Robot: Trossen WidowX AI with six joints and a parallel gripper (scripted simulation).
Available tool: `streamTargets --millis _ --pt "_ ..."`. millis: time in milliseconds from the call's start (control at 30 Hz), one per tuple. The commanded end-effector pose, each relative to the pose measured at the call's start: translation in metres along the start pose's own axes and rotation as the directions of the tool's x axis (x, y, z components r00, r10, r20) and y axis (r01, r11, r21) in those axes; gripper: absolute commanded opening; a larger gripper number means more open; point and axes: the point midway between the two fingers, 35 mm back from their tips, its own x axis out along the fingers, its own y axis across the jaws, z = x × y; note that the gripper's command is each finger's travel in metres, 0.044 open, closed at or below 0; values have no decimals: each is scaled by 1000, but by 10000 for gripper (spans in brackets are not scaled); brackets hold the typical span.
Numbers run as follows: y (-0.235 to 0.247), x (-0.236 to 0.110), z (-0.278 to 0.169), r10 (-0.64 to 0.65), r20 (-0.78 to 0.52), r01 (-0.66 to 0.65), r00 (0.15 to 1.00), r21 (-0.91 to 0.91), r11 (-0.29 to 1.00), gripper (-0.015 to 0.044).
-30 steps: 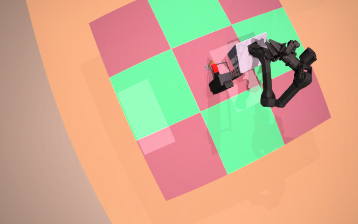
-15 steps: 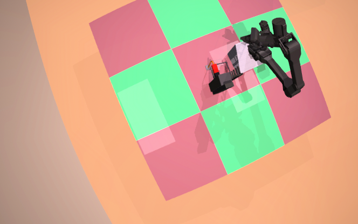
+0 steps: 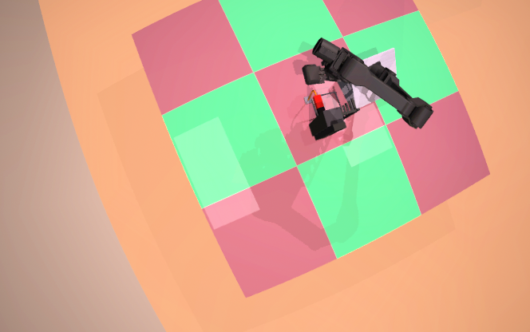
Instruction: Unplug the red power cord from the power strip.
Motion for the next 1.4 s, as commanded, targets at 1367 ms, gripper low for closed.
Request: streamTargets --millis 1367 --pt "-4 74 -54 -283 -19 281 959 -71 957 160"
